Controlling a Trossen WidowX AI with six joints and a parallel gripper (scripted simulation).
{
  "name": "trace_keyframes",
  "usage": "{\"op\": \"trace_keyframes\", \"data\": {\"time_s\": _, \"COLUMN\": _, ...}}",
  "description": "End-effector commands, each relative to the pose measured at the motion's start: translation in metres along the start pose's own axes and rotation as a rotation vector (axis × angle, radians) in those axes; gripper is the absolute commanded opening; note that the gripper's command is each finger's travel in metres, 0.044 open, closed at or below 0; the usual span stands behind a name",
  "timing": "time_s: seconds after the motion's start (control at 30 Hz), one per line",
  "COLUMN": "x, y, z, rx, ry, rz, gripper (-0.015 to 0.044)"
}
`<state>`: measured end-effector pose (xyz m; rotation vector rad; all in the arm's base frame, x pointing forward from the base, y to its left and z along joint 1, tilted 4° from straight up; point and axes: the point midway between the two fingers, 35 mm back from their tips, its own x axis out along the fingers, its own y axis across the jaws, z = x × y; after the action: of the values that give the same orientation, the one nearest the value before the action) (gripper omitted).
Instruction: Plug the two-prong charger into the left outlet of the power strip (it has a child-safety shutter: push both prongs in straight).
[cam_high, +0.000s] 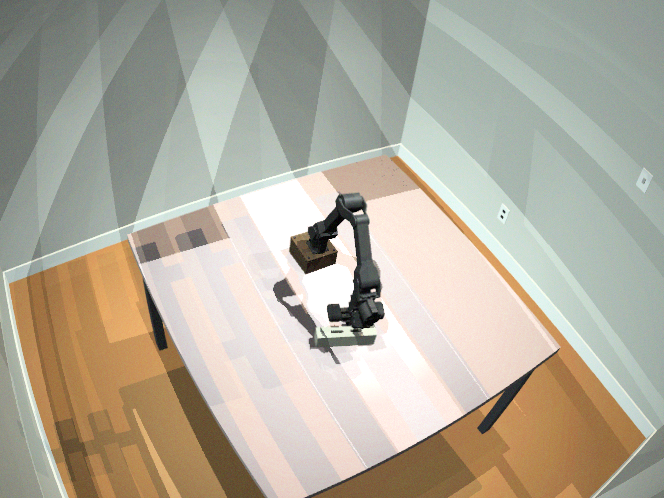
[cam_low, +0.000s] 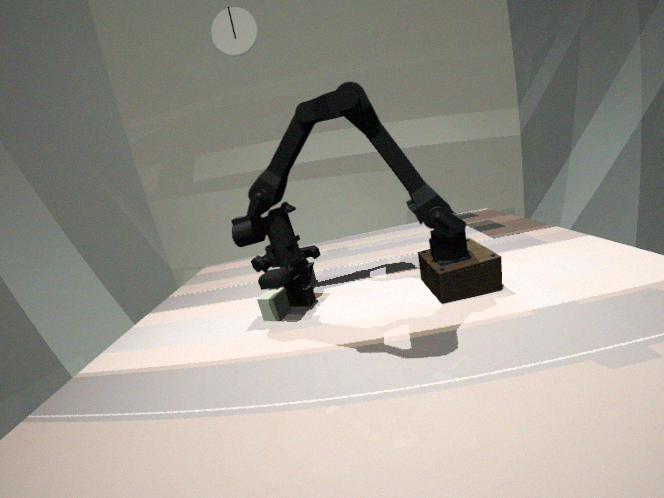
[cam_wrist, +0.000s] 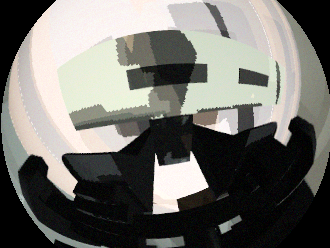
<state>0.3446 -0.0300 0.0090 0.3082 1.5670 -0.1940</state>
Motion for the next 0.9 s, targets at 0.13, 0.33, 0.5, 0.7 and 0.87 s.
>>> {"op": "trace_keyframes", "data": {"time_s": 0.13, "x": -0.0006, "y": 0.0006, "z": 0.0109, "rx": -0.005, "ry": -0.024, "rz": 0.002, "gripper": 0.0}}
{"op": "trace_keyframes", "data": {"time_s": 0.33, "x": -0.0006, "y": 0.0006, "z": 0.0133, "rx": -0.006, "ry": -0.024, "rz": 0.002, "gripper": 0.0}}
{"op": "trace_keyframes", "data": {"time_s": 0.5, "x": -0.0005, "y": 0.0006, "z": 0.0145, "rx": -0.006, "ry": -0.024, "rz": 0.002, "gripper": 0.0}}
{"op": "trace_keyframes", "data": {"time_s": 0.7, "x": -0.0003, "y": 0.0006, "z": 0.0142, "rx": -0.006, "ry": -0.024, "rz": 0.002, "gripper": 0.0}}
{"op": "trace_keyframes", "data": {"time_s": 0.87, "x": 0.0002, "y": 0.0, "z": 0.0058, "rx": -0.002, "ry": 0.005, "rz": -0.001, "gripper": 0.0}}
